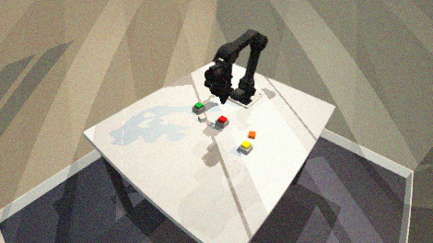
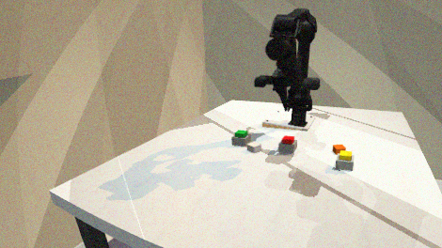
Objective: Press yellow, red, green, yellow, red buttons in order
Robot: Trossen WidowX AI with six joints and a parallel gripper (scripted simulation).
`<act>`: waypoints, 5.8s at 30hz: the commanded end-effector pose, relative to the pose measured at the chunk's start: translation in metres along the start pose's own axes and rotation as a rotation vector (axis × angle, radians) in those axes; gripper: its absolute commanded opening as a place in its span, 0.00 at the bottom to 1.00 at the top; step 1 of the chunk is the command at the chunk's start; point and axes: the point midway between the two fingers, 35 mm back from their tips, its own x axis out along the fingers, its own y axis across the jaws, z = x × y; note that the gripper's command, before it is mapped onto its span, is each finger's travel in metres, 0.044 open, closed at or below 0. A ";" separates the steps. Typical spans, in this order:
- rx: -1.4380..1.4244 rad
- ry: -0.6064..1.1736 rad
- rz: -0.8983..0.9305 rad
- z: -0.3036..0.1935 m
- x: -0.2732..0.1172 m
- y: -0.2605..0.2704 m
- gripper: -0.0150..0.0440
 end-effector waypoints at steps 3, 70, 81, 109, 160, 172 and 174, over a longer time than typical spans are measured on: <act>0.049 -0.026 -0.013 0.009 -0.004 -0.045 0.29; -0.005 0.001 -0.012 -0.008 0.089 -0.158 0.29; -0.005 0.001 -0.012 -0.008 0.057 -0.157 0.29; -0.022 -0.019 -0.027 0.085 -0.010 0.023 0.29; -0.005 -0.006 0.016 0.070 0.088 0.189 0.29; -0.005 -0.006 0.016 0.070 0.088 0.189 0.29; -0.005 -0.006 0.016 0.070 0.088 0.189 0.29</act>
